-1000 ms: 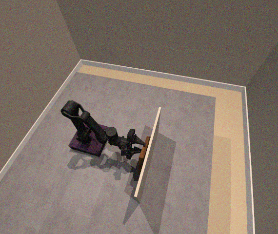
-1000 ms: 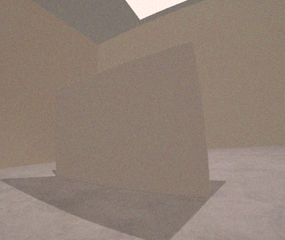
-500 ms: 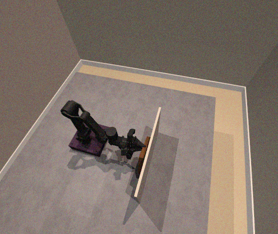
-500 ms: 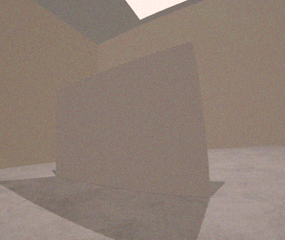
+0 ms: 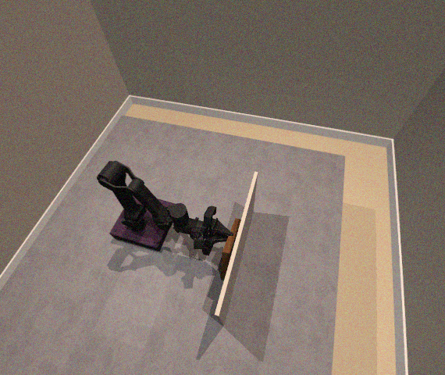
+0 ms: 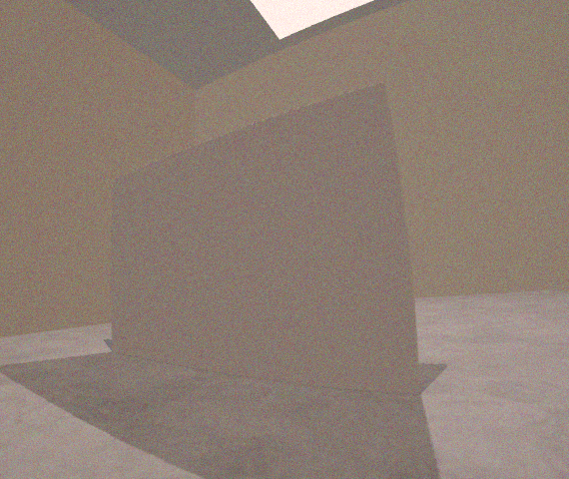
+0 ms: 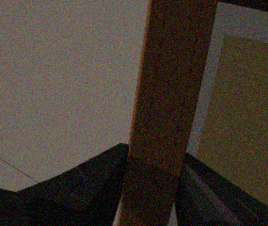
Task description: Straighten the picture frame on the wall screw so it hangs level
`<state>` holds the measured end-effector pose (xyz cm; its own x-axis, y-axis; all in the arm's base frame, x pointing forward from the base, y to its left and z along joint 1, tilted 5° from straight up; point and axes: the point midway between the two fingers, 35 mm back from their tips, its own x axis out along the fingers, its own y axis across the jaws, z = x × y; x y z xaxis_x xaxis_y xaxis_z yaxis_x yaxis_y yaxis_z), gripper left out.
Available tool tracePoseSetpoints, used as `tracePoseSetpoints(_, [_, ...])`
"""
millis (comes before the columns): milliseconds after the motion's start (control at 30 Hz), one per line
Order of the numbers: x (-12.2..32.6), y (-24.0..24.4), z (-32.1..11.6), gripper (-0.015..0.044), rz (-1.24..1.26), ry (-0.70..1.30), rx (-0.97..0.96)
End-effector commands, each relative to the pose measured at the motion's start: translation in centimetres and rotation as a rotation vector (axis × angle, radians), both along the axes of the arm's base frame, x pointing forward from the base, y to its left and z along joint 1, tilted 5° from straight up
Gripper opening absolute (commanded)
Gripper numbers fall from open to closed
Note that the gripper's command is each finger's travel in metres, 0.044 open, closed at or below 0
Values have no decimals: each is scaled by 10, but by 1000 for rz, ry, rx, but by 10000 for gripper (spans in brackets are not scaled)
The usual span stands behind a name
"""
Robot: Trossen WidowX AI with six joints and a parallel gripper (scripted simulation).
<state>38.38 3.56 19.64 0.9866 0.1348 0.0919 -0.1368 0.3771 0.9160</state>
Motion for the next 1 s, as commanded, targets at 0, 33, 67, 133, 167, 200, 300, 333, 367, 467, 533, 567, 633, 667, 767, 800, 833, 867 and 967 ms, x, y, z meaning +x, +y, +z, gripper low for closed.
tracePoseSetpoints(0, [0, 0, 1, 0, -3, 1, -1])
tracePoseSetpoints(33, [0, 0, 1, 0, -3, 1, -1])
tracePoseSetpoints(67, [0, 0, 1, 0, -3, 1, -1])
tracePoseSetpoints(133, [0, 1, 2, 0, -3, 1, -1])
tracePoseSetpoints(167, [0, 1, 2, 0, -3, 1, -1])
tracePoseSetpoints(200, [0, 1, 2, 0, -3, 1, -1])
tracePoseSetpoints(300, [0, 1, 2, 0, -3, 1, -1])
tracePoseSetpoints(333, [0, 1, 2, 0, -3, 1, -1])
tracePoseSetpoints(367, [0, 1, 3, 0, -3, 1, -1])
tracePoseSetpoints(467, [0, 1, 3, 0, -3, 1, -1])
tracePoseSetpoints(533, [0, 1, 3, 0, -3, 1, -1])
tracePoseSetpoints(567, [0, 2, 3, 0, -3, 1, -1])
tracePoseSetpoints(633, [0, 2, 3, 0, -3, 1, -1])
tracePoseSetpoints(667, [0, 2, 4, 0, -3, 1, -1])
tracePoseSetpoints(767, [0, 2, 4, 0, -3, 1, -1])
tracePoseSetpoints(800, [-1, 2, 4, 0, -3, 1, -1])
tracePoseSetpoints(833, [-1, 2, 4, 0, -3, 1, -1])
tracePoseSetpoints(867, [-1, 2, 4, 0, -3, 1, -1])
tracePoseSetpoints(967, [-1, 2, 5, 0, -3, 1, -1])
